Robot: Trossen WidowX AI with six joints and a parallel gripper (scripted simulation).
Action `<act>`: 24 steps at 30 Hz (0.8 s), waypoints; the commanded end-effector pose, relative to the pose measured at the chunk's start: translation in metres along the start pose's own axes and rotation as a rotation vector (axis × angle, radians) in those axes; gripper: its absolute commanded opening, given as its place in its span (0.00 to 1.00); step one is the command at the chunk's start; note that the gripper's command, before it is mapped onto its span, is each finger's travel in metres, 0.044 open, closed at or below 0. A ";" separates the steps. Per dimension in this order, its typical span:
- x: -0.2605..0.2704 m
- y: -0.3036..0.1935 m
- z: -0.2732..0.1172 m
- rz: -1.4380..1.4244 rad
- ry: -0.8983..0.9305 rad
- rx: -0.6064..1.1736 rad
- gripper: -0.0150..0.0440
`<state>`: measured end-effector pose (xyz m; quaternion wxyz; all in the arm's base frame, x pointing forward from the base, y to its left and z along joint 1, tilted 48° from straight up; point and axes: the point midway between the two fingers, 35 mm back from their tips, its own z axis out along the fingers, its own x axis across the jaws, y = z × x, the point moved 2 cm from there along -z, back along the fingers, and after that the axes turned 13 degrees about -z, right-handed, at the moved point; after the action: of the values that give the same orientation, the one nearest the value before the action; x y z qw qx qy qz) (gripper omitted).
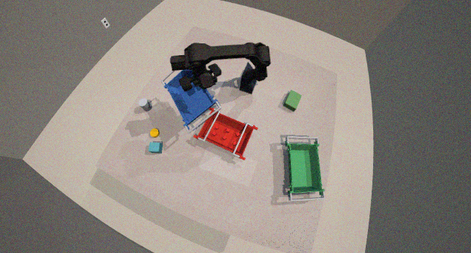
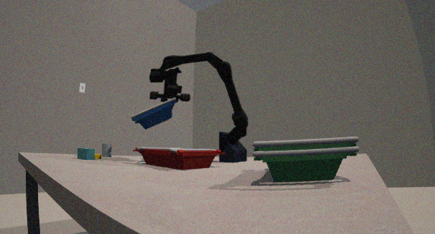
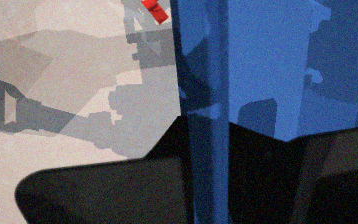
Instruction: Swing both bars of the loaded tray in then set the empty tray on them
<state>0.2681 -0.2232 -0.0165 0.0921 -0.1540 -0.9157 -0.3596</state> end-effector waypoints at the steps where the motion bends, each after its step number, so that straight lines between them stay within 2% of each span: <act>1: -0.005 0.020 -0.008 -0.064 -0.029 0.004 0.25; 24: -0.010 0.153 0.009 -0.453 -0.018 -0.040 0.25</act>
<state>0.3260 -0.1195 0.0572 0.0184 0.0340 -0.9213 -0.3869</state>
